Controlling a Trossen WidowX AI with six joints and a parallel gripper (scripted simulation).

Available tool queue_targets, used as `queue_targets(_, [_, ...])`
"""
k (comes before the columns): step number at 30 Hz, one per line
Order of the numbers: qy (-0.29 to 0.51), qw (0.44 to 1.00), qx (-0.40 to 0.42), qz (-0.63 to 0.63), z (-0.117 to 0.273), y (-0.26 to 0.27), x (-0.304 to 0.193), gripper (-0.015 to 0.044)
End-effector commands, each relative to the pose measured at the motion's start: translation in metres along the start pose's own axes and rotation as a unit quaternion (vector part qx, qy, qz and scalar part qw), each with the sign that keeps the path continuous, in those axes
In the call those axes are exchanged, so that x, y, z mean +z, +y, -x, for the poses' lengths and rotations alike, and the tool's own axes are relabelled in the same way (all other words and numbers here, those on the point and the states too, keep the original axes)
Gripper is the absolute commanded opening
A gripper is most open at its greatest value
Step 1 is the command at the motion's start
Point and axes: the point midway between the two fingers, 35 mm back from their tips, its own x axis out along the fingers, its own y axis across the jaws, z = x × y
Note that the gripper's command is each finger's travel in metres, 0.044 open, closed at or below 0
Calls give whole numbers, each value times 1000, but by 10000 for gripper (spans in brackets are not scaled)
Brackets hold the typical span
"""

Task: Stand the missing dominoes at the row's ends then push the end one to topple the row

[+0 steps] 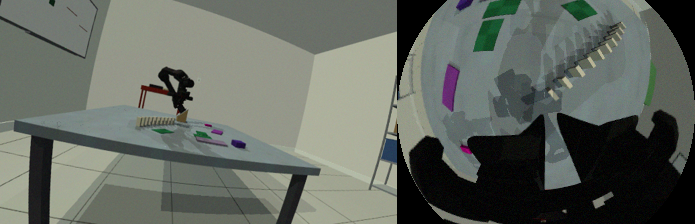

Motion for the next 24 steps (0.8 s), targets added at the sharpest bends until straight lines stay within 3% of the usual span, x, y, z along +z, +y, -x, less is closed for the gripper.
queue_targets(1, [3, 963, -3, 271, -24, 9, -12, 0])
queue_targets(4, [3, 942, -4, 335, -29, 12, -15, 0])
queue_targets(24, [3, 942, -4, 335, -29, 12, -15, 0])
